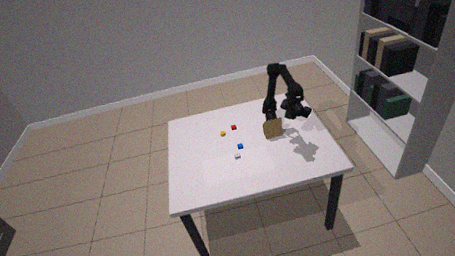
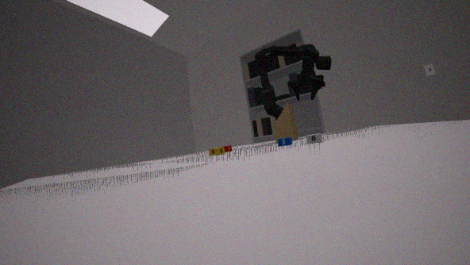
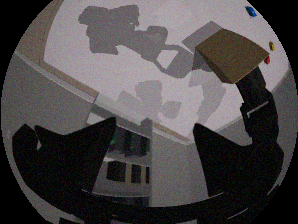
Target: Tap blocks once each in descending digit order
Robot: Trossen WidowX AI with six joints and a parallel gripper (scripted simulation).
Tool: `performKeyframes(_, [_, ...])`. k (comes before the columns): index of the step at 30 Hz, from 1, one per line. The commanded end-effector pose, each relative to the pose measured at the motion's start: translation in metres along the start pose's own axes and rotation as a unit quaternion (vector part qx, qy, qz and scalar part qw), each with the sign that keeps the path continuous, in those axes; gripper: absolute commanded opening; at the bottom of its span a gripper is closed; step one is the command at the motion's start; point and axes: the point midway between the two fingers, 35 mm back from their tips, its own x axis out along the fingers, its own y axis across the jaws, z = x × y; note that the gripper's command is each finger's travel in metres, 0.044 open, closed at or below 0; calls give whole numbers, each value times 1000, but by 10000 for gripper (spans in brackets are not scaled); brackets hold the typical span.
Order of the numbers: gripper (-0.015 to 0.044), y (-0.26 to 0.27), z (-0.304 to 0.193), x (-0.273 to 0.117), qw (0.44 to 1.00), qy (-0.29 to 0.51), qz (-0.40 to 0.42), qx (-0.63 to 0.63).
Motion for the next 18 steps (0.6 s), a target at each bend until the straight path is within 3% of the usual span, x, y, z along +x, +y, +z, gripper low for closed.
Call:
performKeyframes(1, [400,-1,1,-2,1000,-1,3,-2])
performKeyframes(11, [400,-72,88,-84,985,-110,130,-30])
performKeyframes(18, [400,-160,150,-111,963,-199,183,23])
